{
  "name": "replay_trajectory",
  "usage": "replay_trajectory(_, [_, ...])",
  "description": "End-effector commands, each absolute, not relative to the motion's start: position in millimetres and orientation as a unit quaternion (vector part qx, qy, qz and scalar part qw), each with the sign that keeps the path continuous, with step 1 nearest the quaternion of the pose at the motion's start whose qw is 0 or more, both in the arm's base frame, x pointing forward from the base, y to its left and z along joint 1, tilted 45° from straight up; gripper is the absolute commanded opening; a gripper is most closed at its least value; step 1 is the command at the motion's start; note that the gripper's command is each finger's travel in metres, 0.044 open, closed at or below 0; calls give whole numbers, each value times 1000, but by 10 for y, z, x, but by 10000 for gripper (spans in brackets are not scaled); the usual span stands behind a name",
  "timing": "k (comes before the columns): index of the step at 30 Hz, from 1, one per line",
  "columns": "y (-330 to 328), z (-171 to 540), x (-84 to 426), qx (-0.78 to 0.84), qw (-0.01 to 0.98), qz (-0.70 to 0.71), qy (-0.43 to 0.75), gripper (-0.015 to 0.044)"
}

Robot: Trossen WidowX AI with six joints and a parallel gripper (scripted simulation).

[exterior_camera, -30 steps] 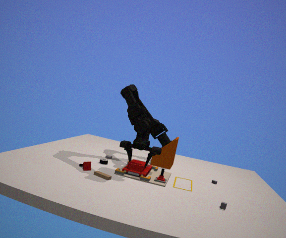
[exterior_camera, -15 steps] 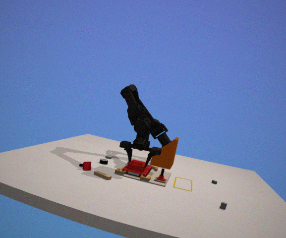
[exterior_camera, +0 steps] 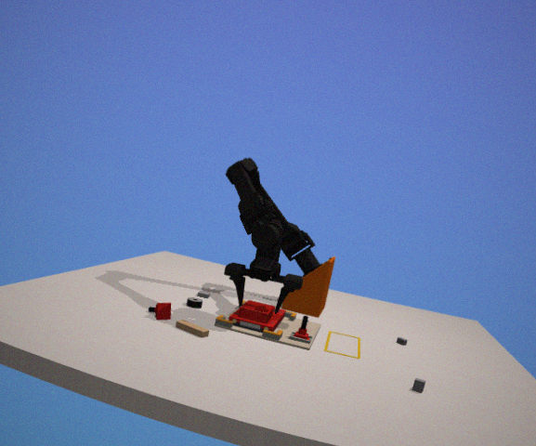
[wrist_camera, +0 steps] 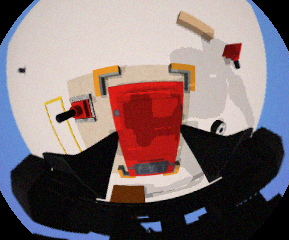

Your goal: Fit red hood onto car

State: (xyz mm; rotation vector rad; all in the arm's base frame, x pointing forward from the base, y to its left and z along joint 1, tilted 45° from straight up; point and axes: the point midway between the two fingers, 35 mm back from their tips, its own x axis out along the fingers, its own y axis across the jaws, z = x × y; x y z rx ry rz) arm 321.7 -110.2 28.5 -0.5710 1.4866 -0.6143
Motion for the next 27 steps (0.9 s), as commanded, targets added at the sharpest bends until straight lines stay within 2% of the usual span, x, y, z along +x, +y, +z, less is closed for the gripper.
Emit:
replay_trajectory(1, [-966, 397, 3258, -252, 657, -273, 656, 440])
replay_trajectory(7, [-603, 760, 3268, -257, 646, -283, 661, 440])
replay_trajectory(27, [-603, 760, 3268, -257, 646, -283, 661, 440])
